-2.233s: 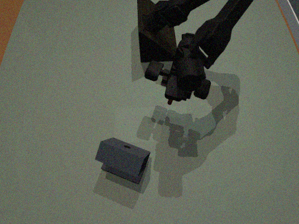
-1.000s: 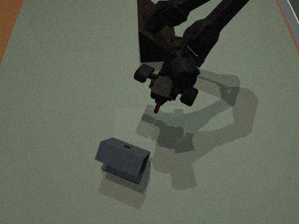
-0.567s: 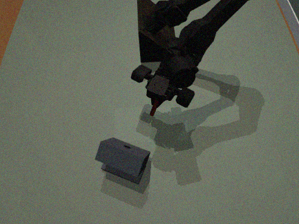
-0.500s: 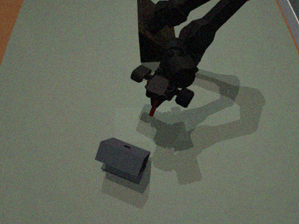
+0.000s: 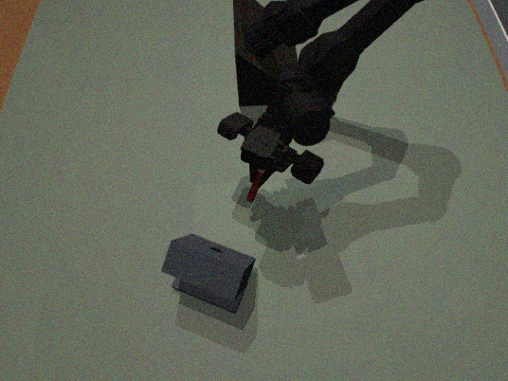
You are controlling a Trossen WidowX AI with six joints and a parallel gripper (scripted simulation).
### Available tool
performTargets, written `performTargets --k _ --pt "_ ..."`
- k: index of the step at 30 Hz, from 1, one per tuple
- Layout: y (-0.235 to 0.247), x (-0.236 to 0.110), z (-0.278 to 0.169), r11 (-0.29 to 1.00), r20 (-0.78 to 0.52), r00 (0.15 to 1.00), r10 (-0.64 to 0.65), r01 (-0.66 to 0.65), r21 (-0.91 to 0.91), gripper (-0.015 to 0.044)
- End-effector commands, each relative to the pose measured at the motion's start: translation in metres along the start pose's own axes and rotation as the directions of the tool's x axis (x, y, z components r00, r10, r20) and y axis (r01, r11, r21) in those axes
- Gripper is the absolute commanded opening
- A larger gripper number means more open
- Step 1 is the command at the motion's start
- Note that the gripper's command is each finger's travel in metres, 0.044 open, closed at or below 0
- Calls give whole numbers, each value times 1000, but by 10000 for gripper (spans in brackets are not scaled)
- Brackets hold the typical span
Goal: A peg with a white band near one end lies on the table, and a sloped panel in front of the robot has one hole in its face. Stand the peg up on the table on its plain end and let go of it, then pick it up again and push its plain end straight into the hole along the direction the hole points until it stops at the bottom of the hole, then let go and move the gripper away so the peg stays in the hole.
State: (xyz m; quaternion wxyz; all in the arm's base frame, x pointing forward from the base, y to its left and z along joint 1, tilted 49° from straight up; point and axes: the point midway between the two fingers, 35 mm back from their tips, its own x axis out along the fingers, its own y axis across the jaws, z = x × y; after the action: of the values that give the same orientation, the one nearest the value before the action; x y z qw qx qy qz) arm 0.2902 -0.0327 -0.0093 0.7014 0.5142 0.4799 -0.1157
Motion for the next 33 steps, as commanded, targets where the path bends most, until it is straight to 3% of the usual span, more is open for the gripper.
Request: performTargets --k 1,33 --pt "-4 2 1 1000 22 1000 -1 0 21 0" --pt "-14 3 16 987 201 979 43 -74 146 0"
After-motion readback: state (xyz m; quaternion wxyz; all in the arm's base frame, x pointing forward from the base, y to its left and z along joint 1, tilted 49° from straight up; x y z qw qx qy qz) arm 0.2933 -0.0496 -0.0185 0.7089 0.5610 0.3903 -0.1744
